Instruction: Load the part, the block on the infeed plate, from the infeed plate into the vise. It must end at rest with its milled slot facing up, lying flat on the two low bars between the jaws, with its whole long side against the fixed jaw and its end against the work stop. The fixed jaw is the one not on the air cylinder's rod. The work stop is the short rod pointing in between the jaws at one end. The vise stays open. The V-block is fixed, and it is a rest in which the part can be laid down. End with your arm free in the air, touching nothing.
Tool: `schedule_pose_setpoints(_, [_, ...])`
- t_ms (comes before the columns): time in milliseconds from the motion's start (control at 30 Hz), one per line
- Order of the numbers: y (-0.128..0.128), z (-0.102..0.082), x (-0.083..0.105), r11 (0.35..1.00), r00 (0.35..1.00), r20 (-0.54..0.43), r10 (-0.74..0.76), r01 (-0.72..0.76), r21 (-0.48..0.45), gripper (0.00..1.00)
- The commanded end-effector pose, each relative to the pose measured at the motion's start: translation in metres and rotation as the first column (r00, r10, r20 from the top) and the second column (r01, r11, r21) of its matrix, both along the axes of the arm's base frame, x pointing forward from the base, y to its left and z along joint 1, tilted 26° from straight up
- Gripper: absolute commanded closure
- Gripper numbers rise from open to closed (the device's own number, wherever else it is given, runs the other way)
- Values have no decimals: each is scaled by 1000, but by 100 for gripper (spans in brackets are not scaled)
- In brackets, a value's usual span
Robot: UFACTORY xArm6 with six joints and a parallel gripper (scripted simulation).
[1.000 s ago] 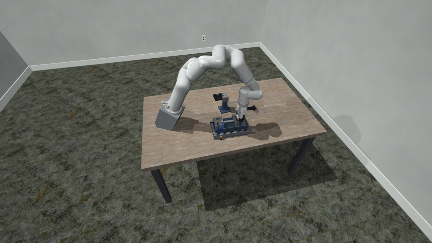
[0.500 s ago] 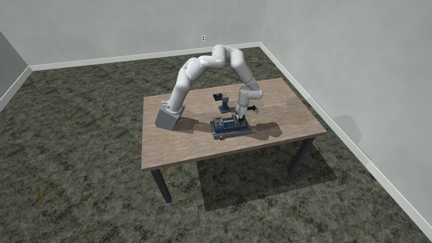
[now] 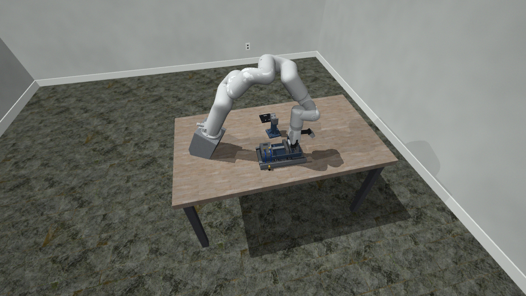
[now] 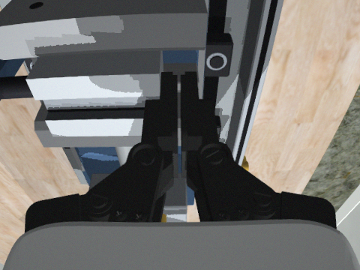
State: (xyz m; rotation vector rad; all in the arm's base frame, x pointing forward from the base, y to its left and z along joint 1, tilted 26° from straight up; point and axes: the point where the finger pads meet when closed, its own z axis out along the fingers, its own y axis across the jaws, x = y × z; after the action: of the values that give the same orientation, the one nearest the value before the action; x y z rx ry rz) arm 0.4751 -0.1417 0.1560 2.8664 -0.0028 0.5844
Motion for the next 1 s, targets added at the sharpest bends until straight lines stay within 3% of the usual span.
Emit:
schedule_pose_setpoints(0, [4, 1, 1, 1000, 1000, 2, 3, -3, 5, 100])
schedule_pose_setpoints(967, [-2, 2, 1, 1000, 1000, 2, 3, -3, 5, 100])
